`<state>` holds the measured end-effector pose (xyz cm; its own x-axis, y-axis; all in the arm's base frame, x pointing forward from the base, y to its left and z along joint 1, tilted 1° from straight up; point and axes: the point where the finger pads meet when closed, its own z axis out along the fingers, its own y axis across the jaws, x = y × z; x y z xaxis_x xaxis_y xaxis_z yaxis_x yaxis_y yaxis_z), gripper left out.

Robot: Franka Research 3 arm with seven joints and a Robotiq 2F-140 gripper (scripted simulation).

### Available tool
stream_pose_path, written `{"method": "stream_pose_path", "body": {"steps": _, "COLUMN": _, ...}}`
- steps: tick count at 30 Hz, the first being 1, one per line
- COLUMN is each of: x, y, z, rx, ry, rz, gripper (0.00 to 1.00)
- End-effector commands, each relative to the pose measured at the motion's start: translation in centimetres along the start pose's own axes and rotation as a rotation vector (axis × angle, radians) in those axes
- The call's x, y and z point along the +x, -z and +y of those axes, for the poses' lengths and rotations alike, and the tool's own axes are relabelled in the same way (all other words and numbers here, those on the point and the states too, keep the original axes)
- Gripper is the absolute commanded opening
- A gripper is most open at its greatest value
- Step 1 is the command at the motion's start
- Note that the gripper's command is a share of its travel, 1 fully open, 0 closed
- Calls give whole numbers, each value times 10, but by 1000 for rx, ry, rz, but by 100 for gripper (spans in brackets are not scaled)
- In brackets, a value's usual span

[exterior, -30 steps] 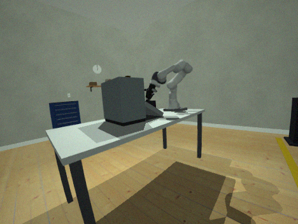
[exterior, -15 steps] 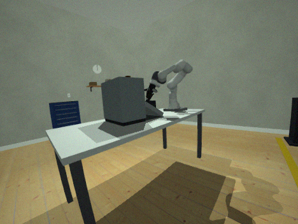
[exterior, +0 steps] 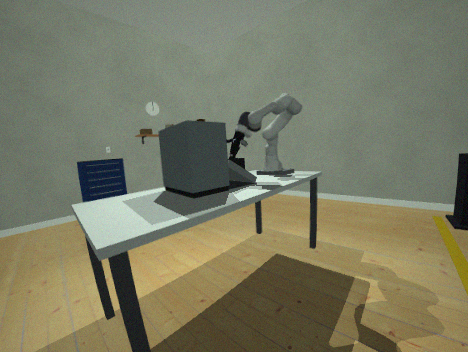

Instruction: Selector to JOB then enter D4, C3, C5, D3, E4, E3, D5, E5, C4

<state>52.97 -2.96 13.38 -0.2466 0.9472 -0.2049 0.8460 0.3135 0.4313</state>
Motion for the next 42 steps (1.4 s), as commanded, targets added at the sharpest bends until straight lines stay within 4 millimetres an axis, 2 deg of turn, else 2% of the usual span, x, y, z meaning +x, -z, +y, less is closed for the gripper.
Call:
{"method": "stream_pose_path", "body": {"steps": 1, "x": 0, "y": 0, "z": 2, "rx": -17, "ry": 167, "rz": 2, "gripper": 10}}
{"method": "stream_pose_path", "body": {"steps": 42, "x": 4, "y": 0, "z": 11, "rx": -17, "ry": 809, "rz": -3, "gripper": 10}}
